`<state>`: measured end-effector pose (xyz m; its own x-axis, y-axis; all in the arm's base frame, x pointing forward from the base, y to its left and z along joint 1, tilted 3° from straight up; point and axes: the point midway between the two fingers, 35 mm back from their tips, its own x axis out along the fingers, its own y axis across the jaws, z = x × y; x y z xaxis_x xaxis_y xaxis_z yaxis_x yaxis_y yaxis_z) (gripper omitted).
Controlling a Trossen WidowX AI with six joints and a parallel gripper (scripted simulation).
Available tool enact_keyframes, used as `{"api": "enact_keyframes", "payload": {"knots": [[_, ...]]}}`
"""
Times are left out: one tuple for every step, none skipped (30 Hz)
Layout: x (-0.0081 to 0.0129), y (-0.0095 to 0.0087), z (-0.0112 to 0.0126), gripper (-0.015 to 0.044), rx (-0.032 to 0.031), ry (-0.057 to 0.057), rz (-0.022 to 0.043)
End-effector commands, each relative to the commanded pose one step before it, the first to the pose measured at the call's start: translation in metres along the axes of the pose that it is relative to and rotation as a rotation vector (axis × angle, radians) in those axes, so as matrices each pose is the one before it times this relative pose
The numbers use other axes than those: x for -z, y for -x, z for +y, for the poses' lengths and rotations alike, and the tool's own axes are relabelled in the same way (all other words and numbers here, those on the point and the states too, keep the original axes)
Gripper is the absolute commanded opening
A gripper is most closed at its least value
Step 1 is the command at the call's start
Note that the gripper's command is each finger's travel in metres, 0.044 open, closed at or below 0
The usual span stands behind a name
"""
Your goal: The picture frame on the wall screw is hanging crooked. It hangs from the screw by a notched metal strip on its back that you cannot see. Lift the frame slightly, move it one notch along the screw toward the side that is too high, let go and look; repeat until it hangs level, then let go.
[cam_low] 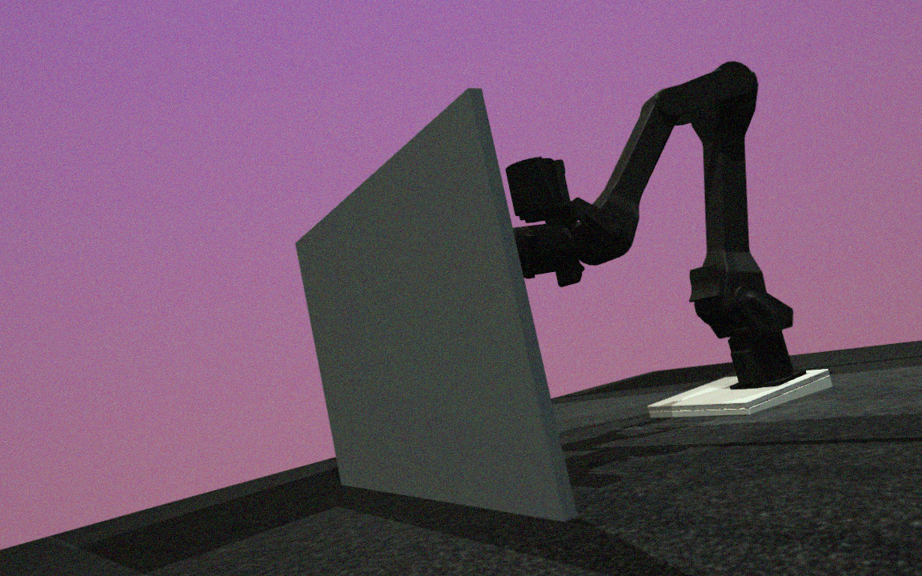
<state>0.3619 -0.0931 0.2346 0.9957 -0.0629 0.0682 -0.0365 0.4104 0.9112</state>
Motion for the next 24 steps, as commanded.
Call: {"api": "enact_keyframes", "payload": {"knots": [[0.00001, 0.00004, 0.00052, 0.0000, -0.00053, 0.0002, -0.00001], [0.00000, -0.00001, -0.00023, 0.0000, 0.00016, -0.0012, 0.00001], [0.00000, -0.00001, -0.00030, 0.0000, 0.00021, -0.0015, 0.00002], [0.00000, -0.00001, -0.00036, 0.0000, 0.00025, -0.0019, 0.00002], [0.00000, 0.00000, -0.00017, 0.0000, 0.00012, -0.0009, 0.00001], [0.00000, 0.00000, 0.00000, 0.0000, 0.00000, 0.0000, 0.00000], [-0.00004, 0.00000, -0.00003, 0.0000, 0.00003, -0.0131, 0.00005], [-0.00009, 0.00001, -0.00007, 0.0000, 0.00003, -0.0124, 0.00005], [-0.00012, 0.00002, -0.00010, 0.0000, 0.00002, -0.0111, 0.00005], [0.00000, 0.00000, 0.00000, 0.0000, 0.00000, 0.0000, 0.00000], [-0.00008, 0.00000, -0.00007, 0.0000, 0.00001, -0.0052, 0.00002], [-0.00011, 0.00000, -0.00010, 0.0000, 0.00001, -0.0066, 0.00003], [-0.00013, 0.00000, -0.00011, 0.0000, 0.00001, -0.0059, 0.00003], [-0.00013, 0.00000, -0.00014, 0.0000, 0.00001, -0.0054, 0.00002], [-0.00011, 0.00000, -0.00011, 0.0000, 0.00001, -0.0052, 0.00002], [-0.00007, 0.00000, -0.00006, 0.0000, 0.00001, -0.0030, 0.00001], [0.00000, 0.00000, 0.00000, 0.0000, 0.00000, 0.0000, 0.00000], [0.00000, 0.00000, 0.00000, 0.0000, 0.00000, 0.0000, 0.00000], [-0.00003, 0.00000, -0.00004, 0.0000, 0.00002, -0.0105, 0.00004], [-0.00003, 0.00000, -0.00004, 0.0000, 0.00002, -0.0105, 0.00004], [0.00000, 0.00000, 0.00000, 0.0000, 0.00000, 0.0000, 0.00000], [0.00000, 0.00000, 0.00000, 0.0000, 0.00000, 0.0000, 0.00000], [-0.00004, -0.00001, -0.00004, 0.0000, 0.00002, -0.0105, 0.00004], [-0.00004, -0.00001, -0.00004, 0.0000, 0.00002, -0.0105, 0.00004]]}}
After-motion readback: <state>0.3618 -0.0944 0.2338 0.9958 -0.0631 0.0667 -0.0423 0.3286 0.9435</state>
